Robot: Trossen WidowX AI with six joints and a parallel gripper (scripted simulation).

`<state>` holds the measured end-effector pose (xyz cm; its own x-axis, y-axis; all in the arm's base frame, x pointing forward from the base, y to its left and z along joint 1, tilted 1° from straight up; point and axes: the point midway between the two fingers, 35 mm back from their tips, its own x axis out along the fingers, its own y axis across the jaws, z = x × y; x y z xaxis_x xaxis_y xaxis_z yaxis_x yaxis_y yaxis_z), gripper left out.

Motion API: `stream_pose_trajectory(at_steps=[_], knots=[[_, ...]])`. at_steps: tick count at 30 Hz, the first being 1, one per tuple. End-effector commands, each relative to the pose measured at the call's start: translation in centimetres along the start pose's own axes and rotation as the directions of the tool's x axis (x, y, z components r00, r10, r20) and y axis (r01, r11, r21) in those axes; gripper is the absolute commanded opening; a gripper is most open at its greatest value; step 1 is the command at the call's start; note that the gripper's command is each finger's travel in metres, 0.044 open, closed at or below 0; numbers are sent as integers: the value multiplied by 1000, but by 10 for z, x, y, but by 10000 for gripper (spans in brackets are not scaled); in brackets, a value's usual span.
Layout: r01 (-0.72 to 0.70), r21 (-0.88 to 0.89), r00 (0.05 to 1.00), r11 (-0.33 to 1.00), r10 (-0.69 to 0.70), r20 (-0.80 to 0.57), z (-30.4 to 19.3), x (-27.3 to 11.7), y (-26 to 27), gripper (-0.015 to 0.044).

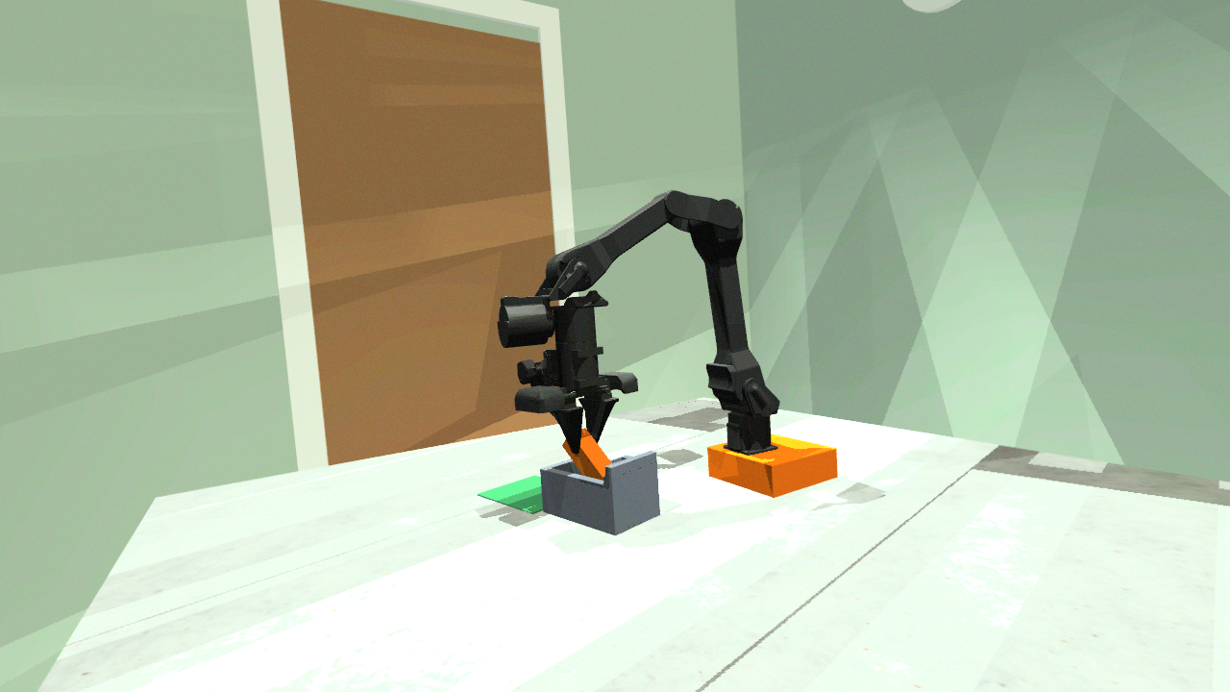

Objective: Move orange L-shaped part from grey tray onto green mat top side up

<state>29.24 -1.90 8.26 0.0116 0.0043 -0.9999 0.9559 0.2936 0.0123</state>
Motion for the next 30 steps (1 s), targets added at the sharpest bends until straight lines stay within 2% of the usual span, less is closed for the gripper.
stream_pose_trajectory(at_steps=[1,30], knots=[[-3,3,1000,1000,3,2,0,-8,0,0],[-3,3,1000,1000,3,2,0,-54,0,0]])
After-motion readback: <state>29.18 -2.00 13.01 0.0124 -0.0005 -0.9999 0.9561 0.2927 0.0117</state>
